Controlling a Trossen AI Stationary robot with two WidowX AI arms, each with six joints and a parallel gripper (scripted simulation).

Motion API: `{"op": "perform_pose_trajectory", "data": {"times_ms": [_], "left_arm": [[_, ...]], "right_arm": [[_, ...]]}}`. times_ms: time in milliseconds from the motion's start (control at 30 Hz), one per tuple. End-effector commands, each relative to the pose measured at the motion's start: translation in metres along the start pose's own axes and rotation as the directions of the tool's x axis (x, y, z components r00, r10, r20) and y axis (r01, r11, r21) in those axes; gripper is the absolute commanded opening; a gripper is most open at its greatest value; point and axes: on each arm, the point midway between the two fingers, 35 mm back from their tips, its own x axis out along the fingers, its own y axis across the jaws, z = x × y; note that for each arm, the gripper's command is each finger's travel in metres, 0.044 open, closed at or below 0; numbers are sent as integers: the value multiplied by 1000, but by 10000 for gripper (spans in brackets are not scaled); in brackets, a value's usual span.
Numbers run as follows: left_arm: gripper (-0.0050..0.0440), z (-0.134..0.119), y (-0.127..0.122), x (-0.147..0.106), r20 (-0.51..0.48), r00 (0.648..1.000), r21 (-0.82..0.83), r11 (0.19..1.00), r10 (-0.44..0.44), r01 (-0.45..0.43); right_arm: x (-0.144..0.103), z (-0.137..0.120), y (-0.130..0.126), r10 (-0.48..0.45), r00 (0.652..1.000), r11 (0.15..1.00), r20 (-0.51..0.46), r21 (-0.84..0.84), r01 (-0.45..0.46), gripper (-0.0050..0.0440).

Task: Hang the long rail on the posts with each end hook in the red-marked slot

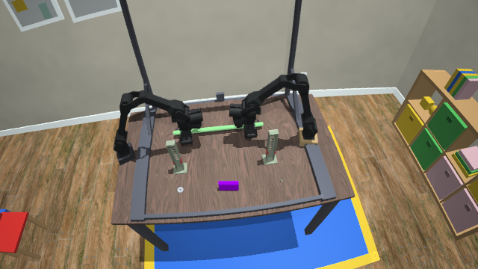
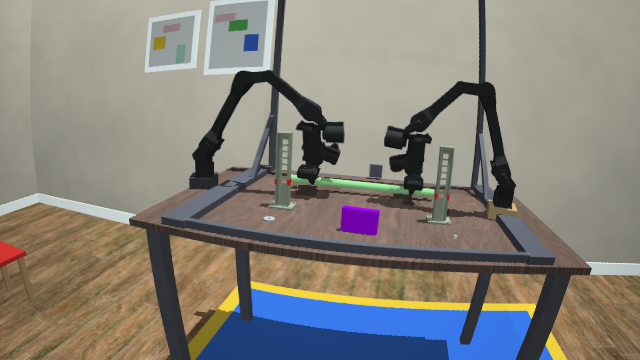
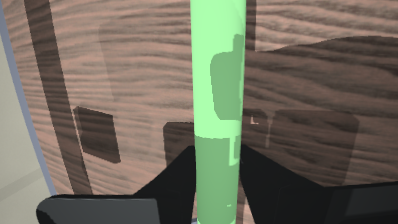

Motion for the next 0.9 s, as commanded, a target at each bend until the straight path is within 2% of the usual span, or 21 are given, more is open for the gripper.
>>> {"op": "perform_pose_trajectory", "data": {"times_ms": [0,867], "left_arm": [[-50,3,1,4,18,1000,10,1000,-12,12],[-50,3,4,11,18,1000,9,1000,-12,12]], "right_arm": [[1,5,0,8,1000,1000,27,-10,-8,-50],[14,5,-5,8,1000,1000,27,-10,-8,-50]]}}
